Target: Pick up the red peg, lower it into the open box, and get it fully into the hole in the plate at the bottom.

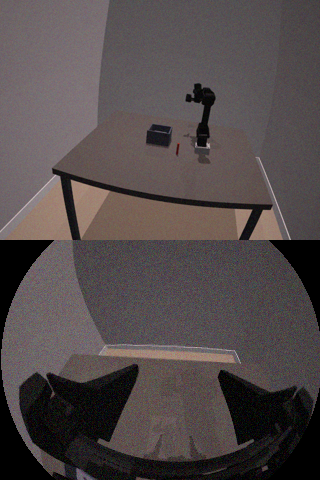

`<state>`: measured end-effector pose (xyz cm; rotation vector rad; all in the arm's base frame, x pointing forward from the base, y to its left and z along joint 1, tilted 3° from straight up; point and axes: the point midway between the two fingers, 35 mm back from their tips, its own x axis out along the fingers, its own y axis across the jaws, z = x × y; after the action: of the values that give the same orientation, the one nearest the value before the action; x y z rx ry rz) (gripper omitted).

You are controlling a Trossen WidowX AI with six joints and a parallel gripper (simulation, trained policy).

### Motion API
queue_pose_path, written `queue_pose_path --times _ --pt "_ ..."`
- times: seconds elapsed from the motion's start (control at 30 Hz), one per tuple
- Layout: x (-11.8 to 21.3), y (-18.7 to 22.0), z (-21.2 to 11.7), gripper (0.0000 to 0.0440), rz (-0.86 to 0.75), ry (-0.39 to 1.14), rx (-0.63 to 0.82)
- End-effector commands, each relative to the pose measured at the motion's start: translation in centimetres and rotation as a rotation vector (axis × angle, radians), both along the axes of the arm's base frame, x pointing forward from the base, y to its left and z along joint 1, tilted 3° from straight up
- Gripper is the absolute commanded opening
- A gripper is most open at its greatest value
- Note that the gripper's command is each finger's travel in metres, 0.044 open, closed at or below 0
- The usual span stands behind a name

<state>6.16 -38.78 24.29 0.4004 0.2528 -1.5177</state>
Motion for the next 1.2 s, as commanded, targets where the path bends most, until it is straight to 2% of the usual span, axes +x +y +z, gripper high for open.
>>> queue_pose_path --times 0.0,0.33,0.6,0.87,1.17 --pt "3.1 1.2 0.2 0.044 0.066 -0.014 0.03" --pt "13.0 7.8 -0.1 0.044 0.319 -0.041 0.163" --pt "18.6 14.9 -0.5 0.044 0.492 -0.055 0.291" --pt "21.4 22.8 -1.5 0.044 0.619 -0.049 0.446" --pt "21.4 31.3 -3.3 0.044 0.691 -0.004 0.633"
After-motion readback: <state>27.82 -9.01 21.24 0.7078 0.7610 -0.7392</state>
